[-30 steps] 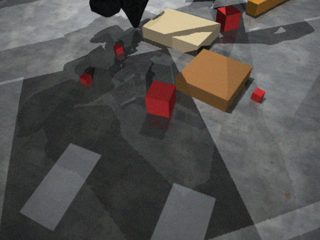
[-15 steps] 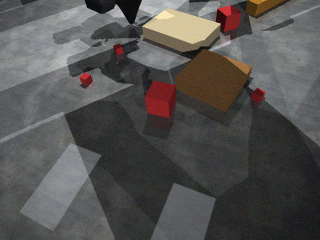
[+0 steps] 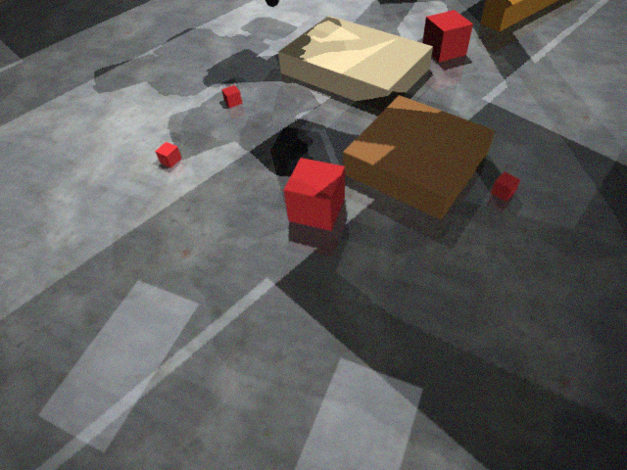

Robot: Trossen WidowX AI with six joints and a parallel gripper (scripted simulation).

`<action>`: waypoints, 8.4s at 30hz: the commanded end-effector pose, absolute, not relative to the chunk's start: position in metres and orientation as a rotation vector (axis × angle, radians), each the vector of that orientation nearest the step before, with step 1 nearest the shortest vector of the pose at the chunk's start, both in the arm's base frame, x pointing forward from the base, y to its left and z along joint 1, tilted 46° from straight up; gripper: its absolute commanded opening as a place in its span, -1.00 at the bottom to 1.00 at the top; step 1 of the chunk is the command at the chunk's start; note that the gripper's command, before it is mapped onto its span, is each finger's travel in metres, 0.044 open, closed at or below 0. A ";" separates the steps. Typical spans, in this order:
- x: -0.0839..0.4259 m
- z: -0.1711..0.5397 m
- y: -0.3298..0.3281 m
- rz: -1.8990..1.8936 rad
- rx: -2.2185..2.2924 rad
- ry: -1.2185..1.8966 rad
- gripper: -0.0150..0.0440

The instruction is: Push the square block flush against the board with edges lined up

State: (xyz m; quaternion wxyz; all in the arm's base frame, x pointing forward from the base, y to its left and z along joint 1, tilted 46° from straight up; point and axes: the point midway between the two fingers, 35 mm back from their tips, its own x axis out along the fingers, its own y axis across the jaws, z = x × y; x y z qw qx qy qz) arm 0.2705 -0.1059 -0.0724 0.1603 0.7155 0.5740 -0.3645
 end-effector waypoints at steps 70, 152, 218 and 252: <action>0.298 -0.040 -0.001 -0.998 2.019 1.640 -0.49; 0.287 -0.020 -0.053 -0.236 1.464 1.661 -0.49; 0.295 -0.033 -0.011 1.152 -0.155 0.949 -0.49; 0.306 -0.020 0.019 1.286 -0.387 0.778 -0.49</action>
